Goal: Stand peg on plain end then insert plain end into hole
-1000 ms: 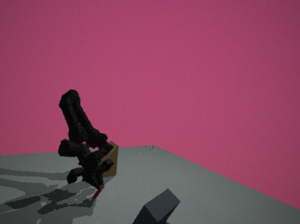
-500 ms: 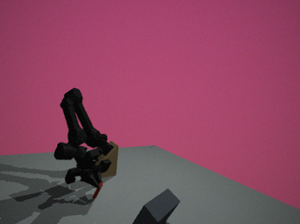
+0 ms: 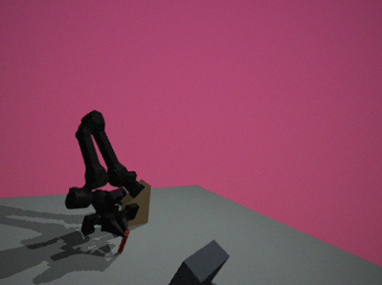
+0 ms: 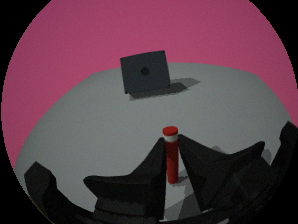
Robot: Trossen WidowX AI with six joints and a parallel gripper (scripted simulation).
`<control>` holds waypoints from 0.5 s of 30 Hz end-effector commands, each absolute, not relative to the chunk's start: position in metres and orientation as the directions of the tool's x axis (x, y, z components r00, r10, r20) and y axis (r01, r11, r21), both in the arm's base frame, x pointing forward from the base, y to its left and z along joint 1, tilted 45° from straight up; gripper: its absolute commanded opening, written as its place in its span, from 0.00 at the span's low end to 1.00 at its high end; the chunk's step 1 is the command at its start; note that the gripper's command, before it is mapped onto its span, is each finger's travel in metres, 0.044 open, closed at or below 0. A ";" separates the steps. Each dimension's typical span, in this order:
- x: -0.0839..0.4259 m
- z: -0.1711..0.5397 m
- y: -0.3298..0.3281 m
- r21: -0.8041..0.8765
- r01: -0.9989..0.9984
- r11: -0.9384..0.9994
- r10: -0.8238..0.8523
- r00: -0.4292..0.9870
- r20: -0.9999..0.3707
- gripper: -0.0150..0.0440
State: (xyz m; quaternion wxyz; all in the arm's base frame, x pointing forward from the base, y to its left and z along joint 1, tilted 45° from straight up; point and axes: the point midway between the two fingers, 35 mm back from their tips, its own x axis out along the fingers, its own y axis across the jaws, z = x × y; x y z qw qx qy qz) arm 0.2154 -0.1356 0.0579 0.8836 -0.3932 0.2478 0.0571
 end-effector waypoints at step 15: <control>0.204 0.059 -0.139 -0.669 -0.299 0.680 0.022 0.921 -0.388 0.34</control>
